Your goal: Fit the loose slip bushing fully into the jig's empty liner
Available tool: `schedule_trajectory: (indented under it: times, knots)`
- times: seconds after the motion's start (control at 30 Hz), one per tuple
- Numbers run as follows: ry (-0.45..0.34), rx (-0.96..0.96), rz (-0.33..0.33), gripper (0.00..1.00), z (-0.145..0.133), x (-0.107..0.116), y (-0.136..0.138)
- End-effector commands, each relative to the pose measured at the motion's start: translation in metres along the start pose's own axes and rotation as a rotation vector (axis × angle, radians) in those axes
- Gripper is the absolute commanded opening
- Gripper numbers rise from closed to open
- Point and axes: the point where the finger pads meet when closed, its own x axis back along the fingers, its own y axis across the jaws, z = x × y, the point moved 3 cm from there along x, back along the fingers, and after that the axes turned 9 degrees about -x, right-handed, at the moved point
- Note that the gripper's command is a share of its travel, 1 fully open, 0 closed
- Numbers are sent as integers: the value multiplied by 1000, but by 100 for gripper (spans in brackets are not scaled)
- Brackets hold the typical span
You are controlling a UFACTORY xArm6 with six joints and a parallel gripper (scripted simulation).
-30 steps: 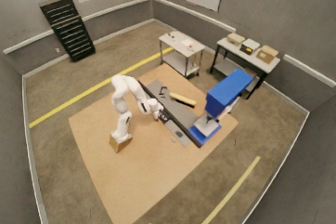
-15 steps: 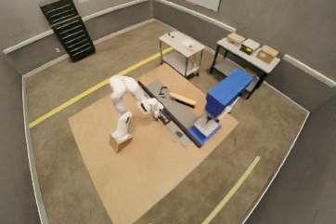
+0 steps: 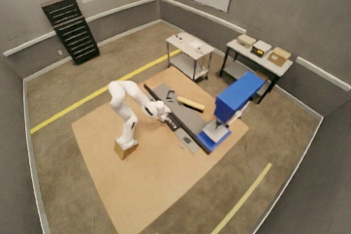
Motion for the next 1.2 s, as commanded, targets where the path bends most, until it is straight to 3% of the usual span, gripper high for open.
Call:
schedule_trajectory:
  times: [0.0, 0.4, 1.17]
  knots:
    - [0, 0, -1, 26, 0, 16, -1]
    - [0, 0, -1, 26, 0, 42, -1]
    - [0, 0, -1, 26, 0, 50, -1]
